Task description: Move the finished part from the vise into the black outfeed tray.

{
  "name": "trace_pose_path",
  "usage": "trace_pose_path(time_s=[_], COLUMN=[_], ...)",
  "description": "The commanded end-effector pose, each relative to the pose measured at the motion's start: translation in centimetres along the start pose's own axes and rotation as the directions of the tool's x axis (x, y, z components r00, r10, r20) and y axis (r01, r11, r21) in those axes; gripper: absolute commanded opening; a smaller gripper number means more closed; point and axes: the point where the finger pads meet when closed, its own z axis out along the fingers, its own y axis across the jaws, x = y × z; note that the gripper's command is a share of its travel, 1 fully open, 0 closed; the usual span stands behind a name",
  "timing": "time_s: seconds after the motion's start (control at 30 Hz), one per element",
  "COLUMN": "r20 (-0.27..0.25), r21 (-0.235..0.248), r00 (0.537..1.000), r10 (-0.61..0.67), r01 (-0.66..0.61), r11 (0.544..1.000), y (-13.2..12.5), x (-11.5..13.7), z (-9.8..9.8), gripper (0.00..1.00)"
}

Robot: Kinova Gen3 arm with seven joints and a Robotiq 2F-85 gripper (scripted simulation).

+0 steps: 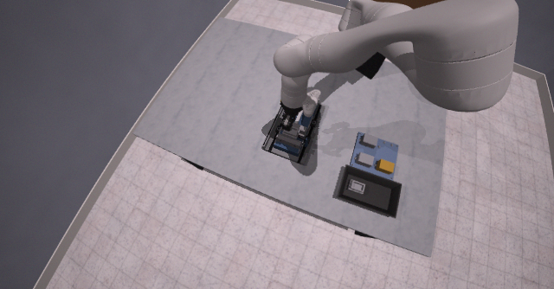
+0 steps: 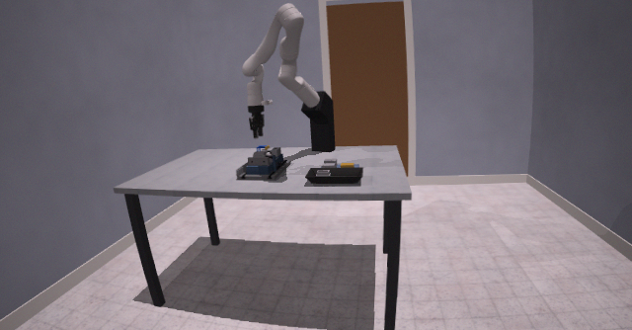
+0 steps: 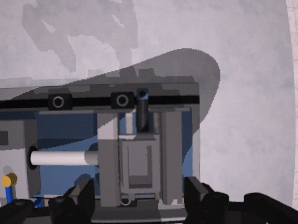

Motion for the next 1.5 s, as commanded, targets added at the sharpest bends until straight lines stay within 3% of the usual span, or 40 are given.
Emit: trace_pose_path(time_s=[0.0,0.63,1.47], r20=[0.000,0.000,0.000], r21=[0.000,0.000,0.000], r00=[1.000,1.000,1.000], r10=[0.000,0.000,0.000], r01=[0.000,0.000,0.000], r11=[1.000,1.000,1.000], y=[0.0,0.0,0.1], x=[0.0,0.0,0.0], z=[0.0,0.5,4.4], gripper=[0.67,0.67,0.67])
